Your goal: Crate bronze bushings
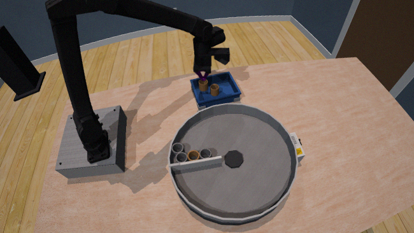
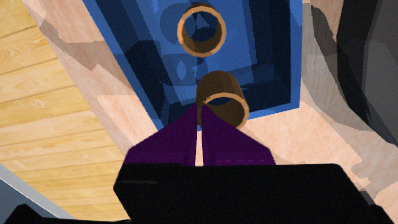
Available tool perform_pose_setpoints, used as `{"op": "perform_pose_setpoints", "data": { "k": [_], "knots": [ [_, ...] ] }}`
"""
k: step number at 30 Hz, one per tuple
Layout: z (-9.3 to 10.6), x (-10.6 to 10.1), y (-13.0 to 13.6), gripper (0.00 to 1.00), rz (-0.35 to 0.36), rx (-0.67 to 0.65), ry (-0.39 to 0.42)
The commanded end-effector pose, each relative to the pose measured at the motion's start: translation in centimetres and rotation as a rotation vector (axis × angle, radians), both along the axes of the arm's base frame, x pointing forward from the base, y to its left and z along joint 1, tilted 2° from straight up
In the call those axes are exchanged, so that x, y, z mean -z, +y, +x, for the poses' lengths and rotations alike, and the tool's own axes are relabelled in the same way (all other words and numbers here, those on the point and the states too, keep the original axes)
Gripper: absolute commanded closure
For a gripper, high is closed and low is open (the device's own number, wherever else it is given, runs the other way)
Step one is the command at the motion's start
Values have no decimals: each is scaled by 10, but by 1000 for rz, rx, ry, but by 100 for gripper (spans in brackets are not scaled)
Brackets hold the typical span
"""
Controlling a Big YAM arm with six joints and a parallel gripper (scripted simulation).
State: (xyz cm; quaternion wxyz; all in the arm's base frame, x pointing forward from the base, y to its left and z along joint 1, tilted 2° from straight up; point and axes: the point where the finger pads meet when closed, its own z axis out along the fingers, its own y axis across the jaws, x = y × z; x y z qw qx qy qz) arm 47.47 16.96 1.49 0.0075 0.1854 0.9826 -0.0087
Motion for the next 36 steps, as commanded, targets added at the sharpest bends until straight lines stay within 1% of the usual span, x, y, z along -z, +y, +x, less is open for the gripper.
{"op": "perform_pose_setpoints", "data": {
  "k": [1, 27, 34, 36],
  "knots": [
    [13, -27, -1, 100, 19, -3, -62],
    [12, -26, -1, 100, 19, -3, -63],
    [11, -19, -2, 100, 19, -2, -62],
    [9, -3, -3, 100, 10, -2, -37]
  ]
}}
